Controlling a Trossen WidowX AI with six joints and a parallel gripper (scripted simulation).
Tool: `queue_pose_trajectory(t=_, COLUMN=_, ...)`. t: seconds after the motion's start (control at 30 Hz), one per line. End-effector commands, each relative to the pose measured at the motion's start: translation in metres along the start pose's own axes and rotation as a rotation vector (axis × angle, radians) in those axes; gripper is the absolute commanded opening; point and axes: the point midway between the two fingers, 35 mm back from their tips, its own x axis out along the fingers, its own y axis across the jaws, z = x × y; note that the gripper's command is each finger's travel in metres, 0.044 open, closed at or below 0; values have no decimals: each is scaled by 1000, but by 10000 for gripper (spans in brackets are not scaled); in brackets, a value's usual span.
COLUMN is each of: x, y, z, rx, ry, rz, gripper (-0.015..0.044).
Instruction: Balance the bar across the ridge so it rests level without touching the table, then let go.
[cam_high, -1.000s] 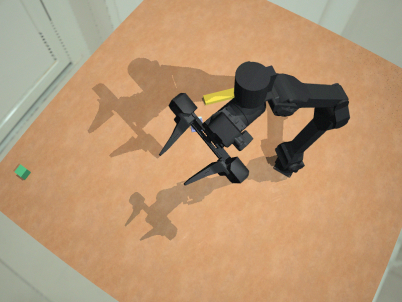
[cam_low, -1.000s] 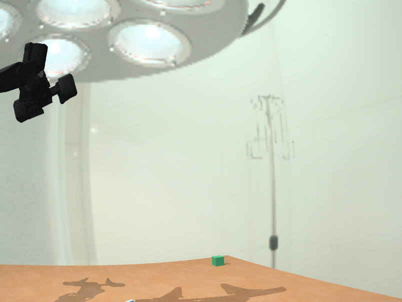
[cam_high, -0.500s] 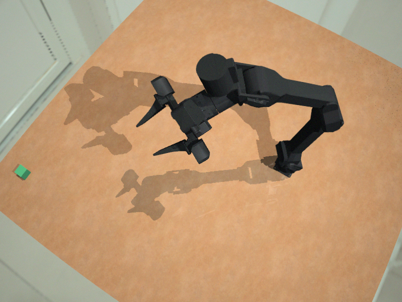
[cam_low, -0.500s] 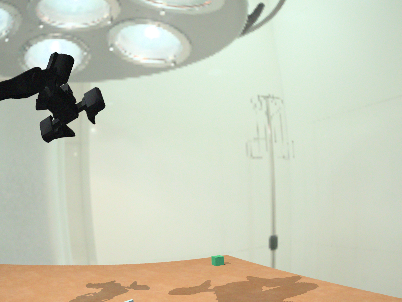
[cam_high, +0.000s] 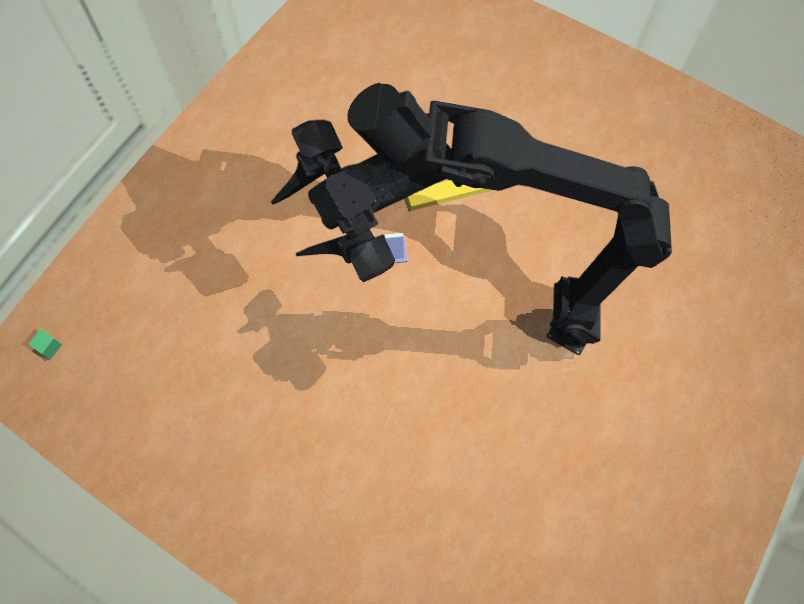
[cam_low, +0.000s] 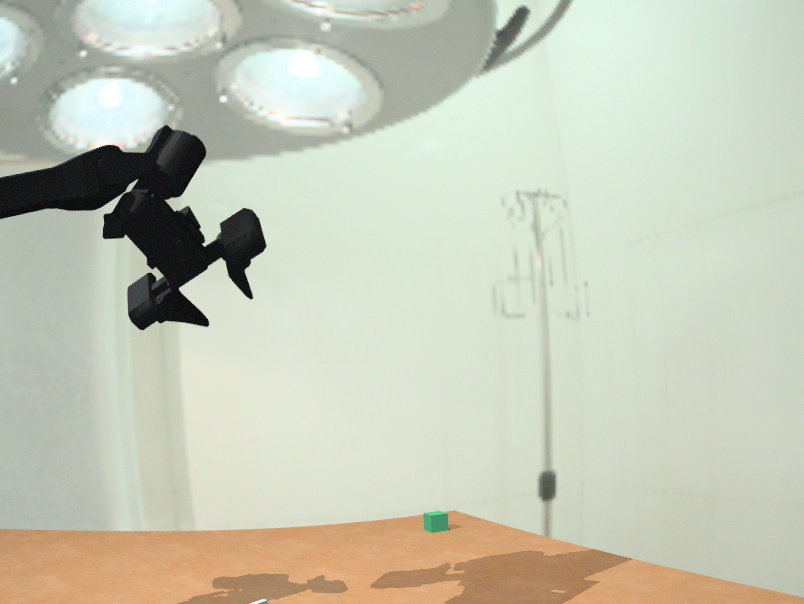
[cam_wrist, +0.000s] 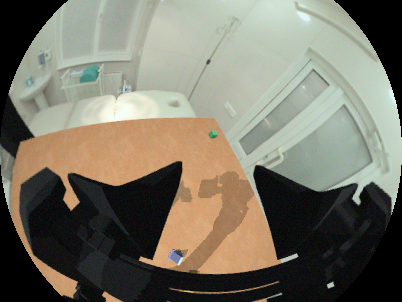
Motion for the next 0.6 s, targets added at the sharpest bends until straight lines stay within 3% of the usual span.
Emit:
queue_pose_trajectory(t=0.0, x=4, y=-9, z=-24, rx=1, ry=68, rz=-11, gripper=315)
queue_pose_trajectory(t=0.57, x=-4, y=-49, z=-148, rx=57, ry=421, rz=-26, gripper=315)
